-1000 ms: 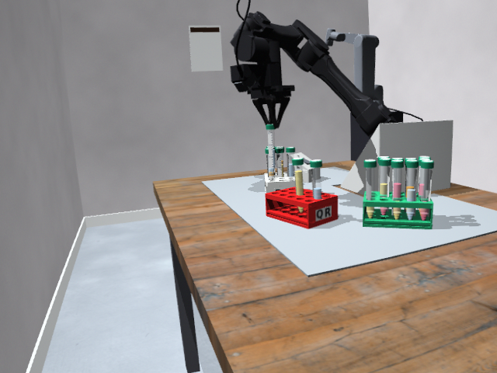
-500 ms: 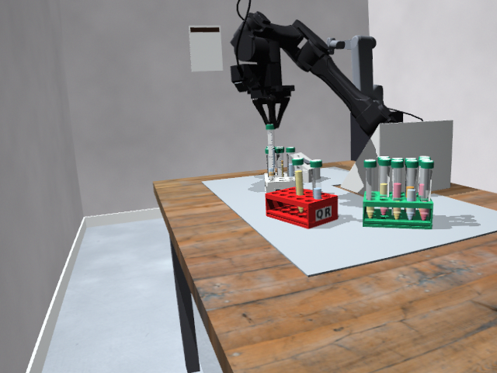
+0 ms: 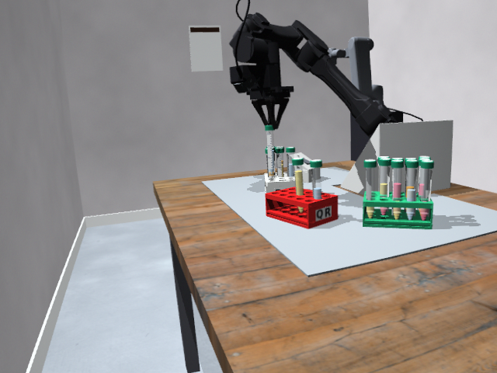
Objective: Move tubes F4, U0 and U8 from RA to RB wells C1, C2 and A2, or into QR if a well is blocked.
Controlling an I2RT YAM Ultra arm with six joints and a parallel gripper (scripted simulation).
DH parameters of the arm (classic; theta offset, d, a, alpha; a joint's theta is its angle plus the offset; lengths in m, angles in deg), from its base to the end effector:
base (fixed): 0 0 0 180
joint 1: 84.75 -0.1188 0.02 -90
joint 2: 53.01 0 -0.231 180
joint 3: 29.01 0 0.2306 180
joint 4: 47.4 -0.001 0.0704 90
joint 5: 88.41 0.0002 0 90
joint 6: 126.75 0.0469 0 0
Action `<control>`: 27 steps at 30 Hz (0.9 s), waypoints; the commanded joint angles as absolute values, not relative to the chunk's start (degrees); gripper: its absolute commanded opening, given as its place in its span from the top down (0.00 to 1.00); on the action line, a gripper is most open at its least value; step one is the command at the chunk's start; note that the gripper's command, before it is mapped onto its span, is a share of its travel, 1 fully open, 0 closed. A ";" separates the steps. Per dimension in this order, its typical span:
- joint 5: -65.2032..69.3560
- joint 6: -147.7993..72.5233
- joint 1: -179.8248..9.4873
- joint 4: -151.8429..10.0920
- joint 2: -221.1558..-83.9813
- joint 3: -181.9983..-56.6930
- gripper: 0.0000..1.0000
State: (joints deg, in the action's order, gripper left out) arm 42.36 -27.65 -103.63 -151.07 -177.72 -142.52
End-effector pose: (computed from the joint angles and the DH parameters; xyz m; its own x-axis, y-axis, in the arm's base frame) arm 0.3247 0.0797 0.1679 -0.9275 -0.1906 0.3216 -0.3628 0.6663 -0.6515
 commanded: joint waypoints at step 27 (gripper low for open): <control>43.40 -29.01 -103.46 -147.28 -175.44 -139.29 1.00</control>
